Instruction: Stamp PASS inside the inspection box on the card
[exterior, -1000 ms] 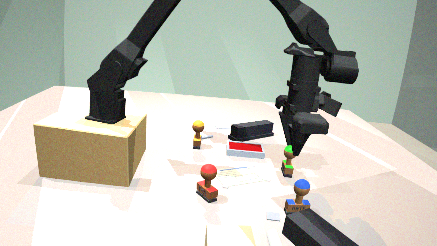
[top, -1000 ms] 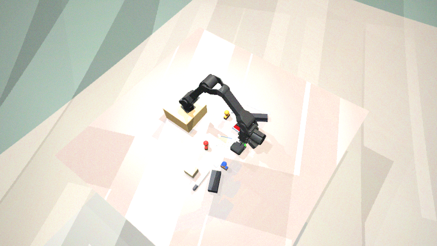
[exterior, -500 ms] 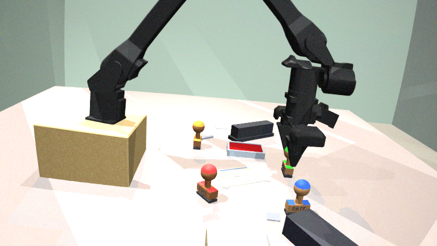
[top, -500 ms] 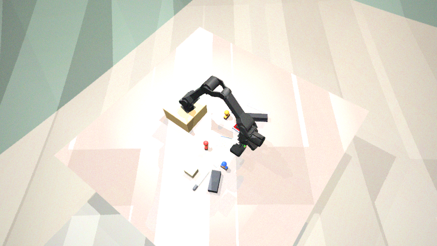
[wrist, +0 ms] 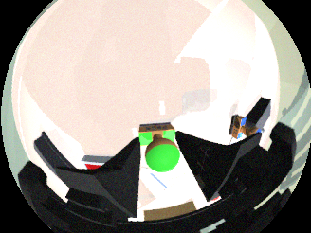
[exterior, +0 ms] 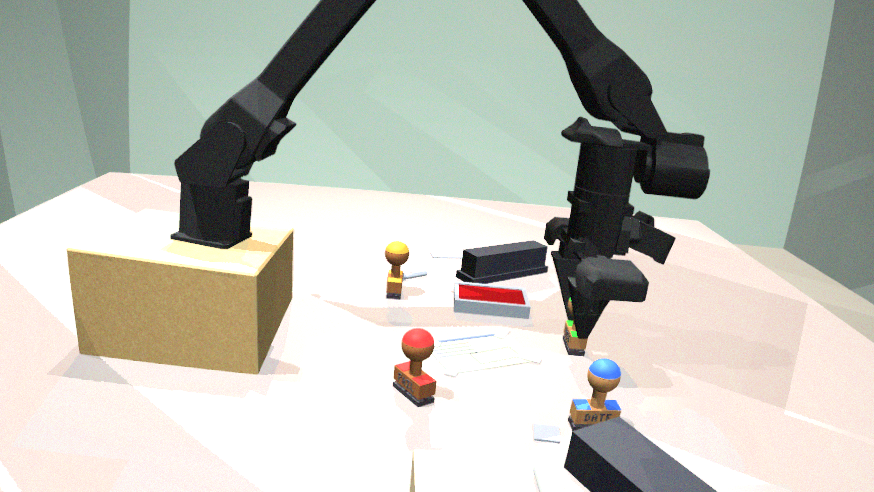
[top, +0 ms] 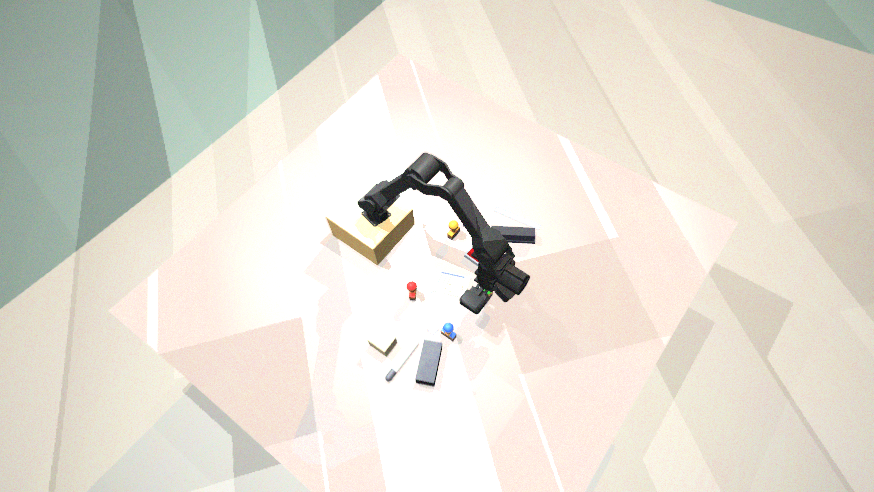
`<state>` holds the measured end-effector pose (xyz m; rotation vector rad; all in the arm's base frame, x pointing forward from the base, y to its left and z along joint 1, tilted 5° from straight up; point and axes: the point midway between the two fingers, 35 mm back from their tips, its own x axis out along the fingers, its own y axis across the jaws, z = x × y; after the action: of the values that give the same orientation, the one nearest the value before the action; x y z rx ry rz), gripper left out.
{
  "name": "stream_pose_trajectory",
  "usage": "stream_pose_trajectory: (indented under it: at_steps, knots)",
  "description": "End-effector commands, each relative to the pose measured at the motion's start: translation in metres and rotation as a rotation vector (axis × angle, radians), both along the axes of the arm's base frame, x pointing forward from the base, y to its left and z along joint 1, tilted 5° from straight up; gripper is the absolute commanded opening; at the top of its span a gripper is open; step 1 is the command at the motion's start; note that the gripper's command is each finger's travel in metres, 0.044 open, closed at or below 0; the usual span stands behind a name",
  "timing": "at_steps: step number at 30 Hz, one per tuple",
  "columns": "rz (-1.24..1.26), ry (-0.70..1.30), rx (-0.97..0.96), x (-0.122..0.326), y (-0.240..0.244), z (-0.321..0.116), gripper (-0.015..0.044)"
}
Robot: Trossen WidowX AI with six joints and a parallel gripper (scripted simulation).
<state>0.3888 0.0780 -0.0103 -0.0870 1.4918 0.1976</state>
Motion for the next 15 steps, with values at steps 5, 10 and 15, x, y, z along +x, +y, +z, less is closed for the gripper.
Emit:
stream_pose_trajectory:
  at_steps: [5, 10, 15]
  knots:
    - [0.0, -0.001, 0.0, 0.0001, 0.0, 0.0004, 0.0146]
    - [0.0, -0.001, 0.0, 0.0001, 0.0, 0.0004, 0.0113]
    - [0.0, -0.001, 0.0, 0.0001, 0.0, 0.0004, 0.006]
